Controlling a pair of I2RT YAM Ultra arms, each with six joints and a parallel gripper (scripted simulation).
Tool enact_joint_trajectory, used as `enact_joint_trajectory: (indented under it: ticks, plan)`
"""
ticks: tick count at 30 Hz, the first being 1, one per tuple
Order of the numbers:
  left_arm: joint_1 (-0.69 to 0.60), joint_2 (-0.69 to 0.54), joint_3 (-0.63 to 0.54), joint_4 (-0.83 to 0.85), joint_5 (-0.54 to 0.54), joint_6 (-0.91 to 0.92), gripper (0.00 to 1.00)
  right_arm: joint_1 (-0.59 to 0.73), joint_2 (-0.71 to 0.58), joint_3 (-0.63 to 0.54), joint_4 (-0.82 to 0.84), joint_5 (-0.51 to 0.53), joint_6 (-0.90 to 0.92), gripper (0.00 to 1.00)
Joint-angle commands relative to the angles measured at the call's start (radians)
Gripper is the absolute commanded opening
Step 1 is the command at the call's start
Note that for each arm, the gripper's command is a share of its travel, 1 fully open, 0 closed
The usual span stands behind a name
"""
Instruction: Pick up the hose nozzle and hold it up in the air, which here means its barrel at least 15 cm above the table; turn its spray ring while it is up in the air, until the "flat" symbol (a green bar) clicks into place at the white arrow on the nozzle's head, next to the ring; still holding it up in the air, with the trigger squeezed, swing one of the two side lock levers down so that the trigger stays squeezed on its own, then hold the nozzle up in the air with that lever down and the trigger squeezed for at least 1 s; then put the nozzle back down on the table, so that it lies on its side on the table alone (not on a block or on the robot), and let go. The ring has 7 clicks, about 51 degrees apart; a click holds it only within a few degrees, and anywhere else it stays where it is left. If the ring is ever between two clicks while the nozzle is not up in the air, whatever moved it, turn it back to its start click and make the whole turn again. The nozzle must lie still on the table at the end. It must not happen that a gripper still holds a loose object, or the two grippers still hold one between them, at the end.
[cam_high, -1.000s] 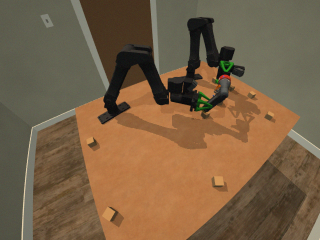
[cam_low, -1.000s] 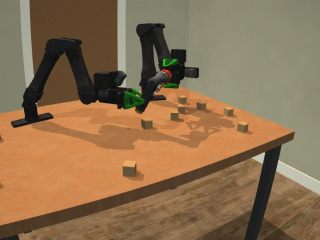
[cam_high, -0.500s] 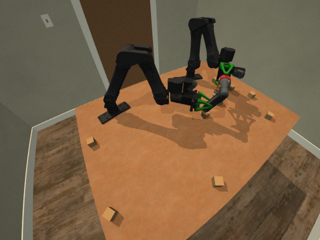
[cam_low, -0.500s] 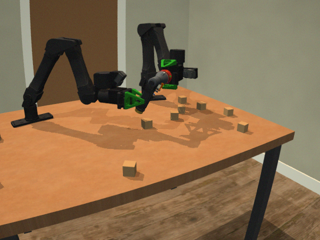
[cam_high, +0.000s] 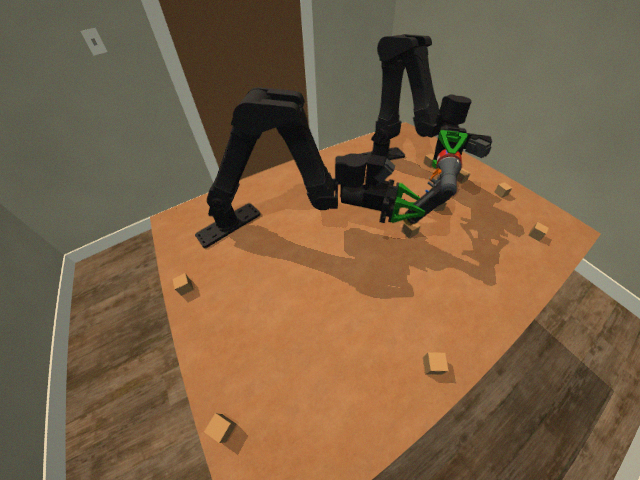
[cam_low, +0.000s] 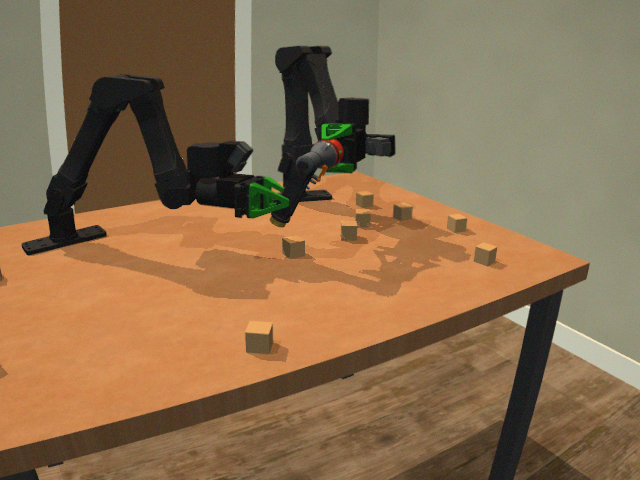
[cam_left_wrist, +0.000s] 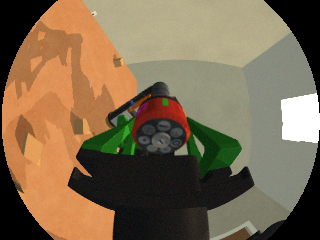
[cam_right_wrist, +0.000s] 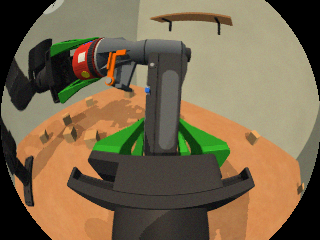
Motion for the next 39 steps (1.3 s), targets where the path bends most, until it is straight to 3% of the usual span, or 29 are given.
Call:
enact_joint_trajectory:
  ticks: [1,9,10,12,23,25,26,31,35,36,39]
  plan:
    - [0.001,-0.02,0.047,0.012,-0.011,0.013,0.0,-0.008,-0.056,0.051,0.095,0.005,0.01,0.36]
    - [0.001,-0.01,0.037,0.008,-0.012,0.013,0.0,-0.008,-0.056,0.051,0.095,0.005,0.01,0.36]
    - [-0.001,-0.006,0.04,0.054,-0.016,0.187,0.0,-0.008,-0.056,0.05,0.095,0.005,0.01,0.36]
    - [-0.001,0.01,0.039,0.046,-0.015,0.267,0.0,-0.008,-0.056,0.051,0.095,0.005,0.01,0.36]
    - [-0.005,0.009,0.038,0.054,-0.018,0.658,0.0,-0.008,-0.056,0.051,0.095,0.003,0.01,0.36]
    - [-0.005,0.009,0.038,0.054,-0.018,0.658,0.0,-0.008,-0.056,0.051,0.095,0.003,0.01,0.36]
    - [0.0,0.003,0.028,0.046,-0.012,0.76,0.0,-0.004,-0.047,0.045,0.092,0.001,0.011,0.36]
    - [0.012,-0.006,0.039,0.035,-0.007,0.931,0.0,-0.005,-0.057,0.05,0.095,0.0,0.01,0.36]
    - [-0.004,-0.018,0.039,0.023,-0.017,0.965,0.0,-0.005,-0.056,0.051,0.095,0.003,0.011,0.36]
    - [-0.004,-0.017,0.039,0.025,-0.015,0.99,0.86,-0.005,-0.056,0.051,0.095,0.003,0.011,0.36]
    - [-0.004,-0.021,0.041,0.011,-0.015,1.0,0.86,-0.005,-0.057,0.05,0.095,0.001,0.01,0.36]
